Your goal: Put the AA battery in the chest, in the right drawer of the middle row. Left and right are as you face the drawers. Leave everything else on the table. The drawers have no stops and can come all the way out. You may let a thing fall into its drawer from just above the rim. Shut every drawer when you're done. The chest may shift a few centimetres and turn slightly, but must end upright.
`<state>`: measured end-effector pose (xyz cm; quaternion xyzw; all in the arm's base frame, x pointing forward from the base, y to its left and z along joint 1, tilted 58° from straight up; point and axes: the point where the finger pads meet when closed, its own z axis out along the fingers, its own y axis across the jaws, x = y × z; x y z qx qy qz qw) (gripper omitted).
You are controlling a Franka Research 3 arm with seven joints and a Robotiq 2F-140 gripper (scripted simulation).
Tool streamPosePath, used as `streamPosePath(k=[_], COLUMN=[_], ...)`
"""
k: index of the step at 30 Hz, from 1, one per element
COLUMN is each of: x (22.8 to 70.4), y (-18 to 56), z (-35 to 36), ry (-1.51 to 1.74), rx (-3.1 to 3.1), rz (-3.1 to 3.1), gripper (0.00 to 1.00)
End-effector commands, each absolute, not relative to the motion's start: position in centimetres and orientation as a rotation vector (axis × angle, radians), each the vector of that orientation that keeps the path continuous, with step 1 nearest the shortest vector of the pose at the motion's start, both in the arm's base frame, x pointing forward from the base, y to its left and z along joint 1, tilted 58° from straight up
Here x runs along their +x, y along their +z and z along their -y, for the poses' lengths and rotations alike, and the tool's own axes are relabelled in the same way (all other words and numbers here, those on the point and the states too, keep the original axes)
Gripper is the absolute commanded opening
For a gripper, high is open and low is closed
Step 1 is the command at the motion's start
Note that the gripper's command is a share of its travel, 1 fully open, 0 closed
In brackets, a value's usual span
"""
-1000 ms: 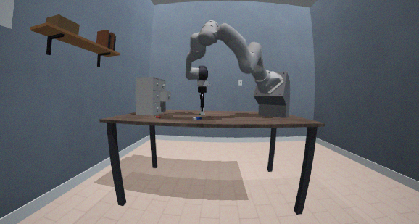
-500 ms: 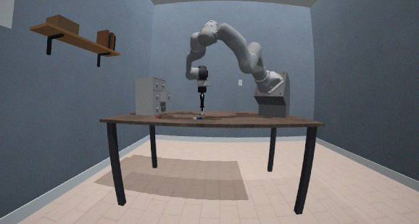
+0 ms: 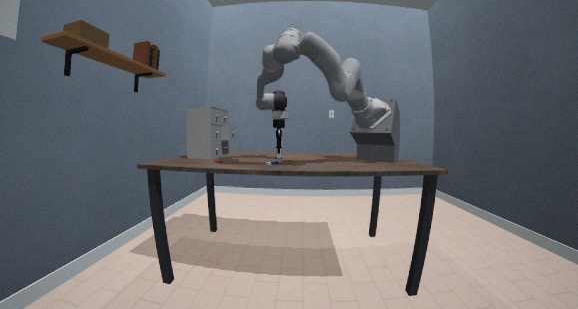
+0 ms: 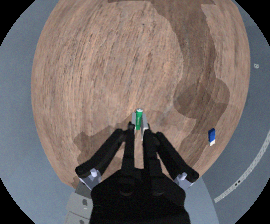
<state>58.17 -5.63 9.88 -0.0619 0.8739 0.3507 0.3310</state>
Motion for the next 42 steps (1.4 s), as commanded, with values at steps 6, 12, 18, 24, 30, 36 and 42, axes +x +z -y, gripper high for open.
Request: streamPosePath(k=[6, 12, 18, 24, 30, 36, 42], x=[57.8, 55.6, 53.0, 53.0, 53.0, 55.5, 59.4], y=[10.5, 12.7, 15.2, 15.2, 15.2, 16.2, 17.5], z=[6.2, 8.9, 12.0, 12.1, 12.1, 13.4, 15.4], ry=[0.915, 0.915, 0.915, 0.915, 0.915, 0.93, 0.952], rx=[-0.166, -0.166, -0.166, -0.166, -0.166, -0.153, -0.128], rz=[-2.282, -2.282, -2.282, -2.283, -2.283, -2.283, -2.286], gripper=[0.15, 0.15, 0.15, 0.15, 0.15, 0.15, 0.15])
